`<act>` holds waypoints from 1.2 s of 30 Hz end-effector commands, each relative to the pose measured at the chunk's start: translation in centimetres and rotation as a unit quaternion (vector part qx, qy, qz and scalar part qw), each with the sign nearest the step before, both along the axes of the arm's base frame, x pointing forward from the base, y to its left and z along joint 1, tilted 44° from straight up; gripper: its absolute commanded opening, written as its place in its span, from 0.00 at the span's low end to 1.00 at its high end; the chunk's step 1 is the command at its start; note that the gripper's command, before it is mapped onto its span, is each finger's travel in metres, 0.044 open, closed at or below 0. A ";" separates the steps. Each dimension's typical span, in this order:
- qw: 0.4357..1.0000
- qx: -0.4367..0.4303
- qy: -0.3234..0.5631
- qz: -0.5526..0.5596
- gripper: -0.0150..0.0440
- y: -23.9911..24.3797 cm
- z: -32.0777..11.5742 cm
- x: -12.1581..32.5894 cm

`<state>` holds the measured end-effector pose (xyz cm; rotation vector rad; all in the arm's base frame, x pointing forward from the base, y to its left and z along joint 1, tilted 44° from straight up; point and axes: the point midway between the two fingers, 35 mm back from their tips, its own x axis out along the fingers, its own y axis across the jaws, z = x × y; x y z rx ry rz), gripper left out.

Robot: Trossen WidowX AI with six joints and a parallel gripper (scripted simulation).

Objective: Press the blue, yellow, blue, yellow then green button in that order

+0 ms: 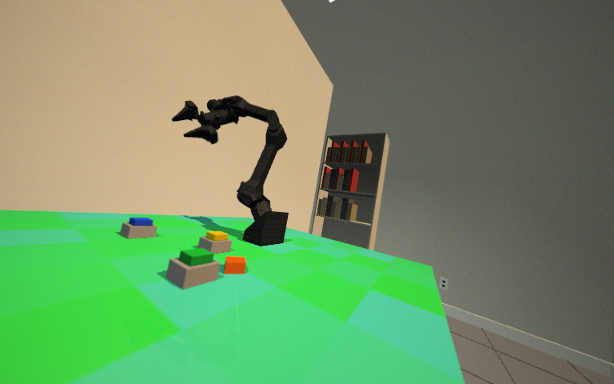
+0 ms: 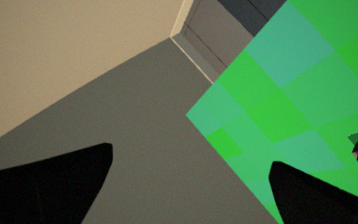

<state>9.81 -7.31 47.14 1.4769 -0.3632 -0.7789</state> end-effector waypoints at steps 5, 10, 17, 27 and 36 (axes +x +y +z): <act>0.965 0.045 0.238 0.098 0.93 -6.2 -8.5 5.1; 0.887 0.020 0.420 0.193 0.93 -6.7 -14.9 9.1; 0.679 -0.089 0.649 0.331 0.93 -4.0 -23.0 13.3; 0.270 -0.303 0.807 0.428 0.93 2.1 -30.0 15.9; 0.268 -0.304 0.807 0.429 0.84 1.6 -30.7 16.0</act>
